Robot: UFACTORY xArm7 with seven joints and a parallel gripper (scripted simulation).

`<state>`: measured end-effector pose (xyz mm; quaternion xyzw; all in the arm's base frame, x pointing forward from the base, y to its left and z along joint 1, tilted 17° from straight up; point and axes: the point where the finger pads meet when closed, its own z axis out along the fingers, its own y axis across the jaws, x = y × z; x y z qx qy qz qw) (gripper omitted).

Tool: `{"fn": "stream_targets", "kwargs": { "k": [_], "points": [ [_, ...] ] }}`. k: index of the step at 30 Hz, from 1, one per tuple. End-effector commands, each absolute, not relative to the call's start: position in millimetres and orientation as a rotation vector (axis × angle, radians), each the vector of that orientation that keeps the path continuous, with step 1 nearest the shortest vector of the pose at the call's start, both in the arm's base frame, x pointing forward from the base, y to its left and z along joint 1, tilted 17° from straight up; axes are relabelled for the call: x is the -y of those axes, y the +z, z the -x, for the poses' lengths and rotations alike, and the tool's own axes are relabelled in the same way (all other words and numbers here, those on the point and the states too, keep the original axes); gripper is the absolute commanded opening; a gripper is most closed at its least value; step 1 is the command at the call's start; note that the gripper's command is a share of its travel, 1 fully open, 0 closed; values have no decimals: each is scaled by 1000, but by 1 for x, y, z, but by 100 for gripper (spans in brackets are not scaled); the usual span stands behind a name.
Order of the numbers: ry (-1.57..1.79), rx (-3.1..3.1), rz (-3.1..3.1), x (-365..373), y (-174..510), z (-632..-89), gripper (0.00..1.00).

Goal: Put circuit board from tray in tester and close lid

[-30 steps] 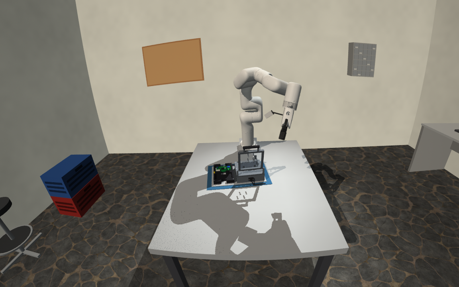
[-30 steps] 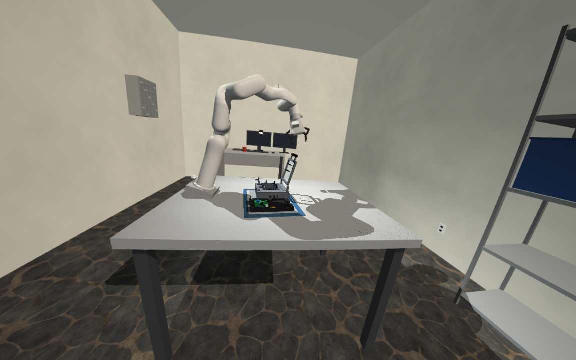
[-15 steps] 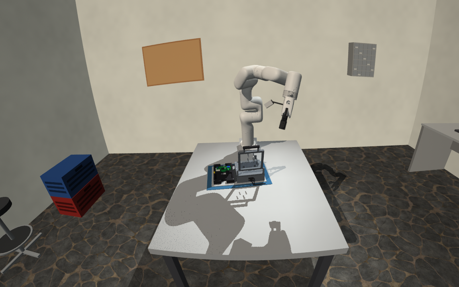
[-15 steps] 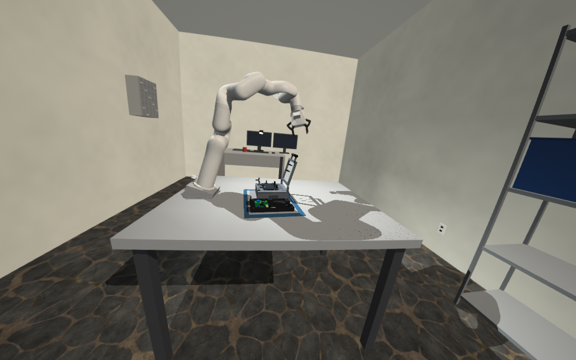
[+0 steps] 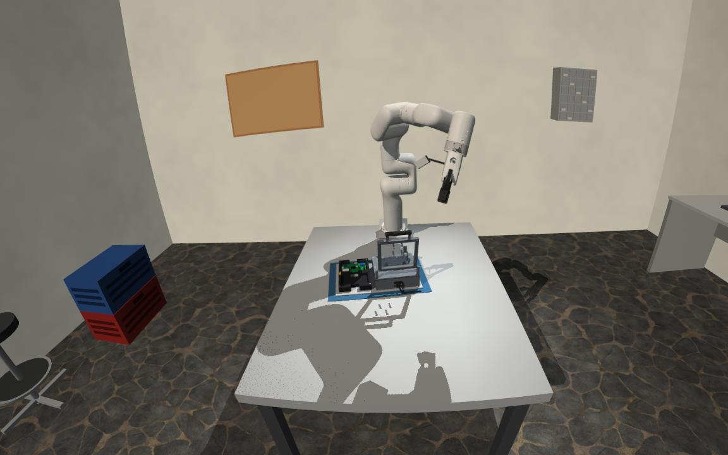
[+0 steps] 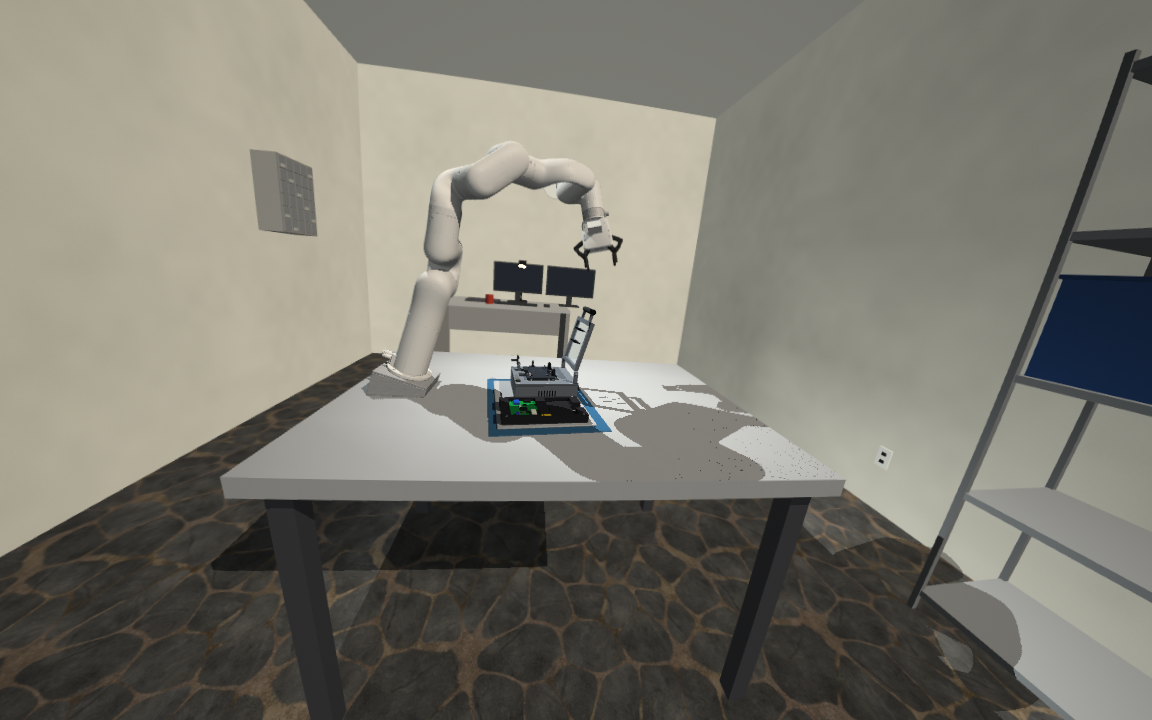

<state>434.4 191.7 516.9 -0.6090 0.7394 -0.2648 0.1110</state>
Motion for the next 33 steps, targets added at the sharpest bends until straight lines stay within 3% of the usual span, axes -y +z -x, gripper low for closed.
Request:
{"fn": "stream_targets", "kwargs": {
  "k": [1,33],
  "points": [
    [-824,-2177,1823,-148,519,-430,100],
    [-626,-2145,2123,107,453,-327,100]
  ]
}}
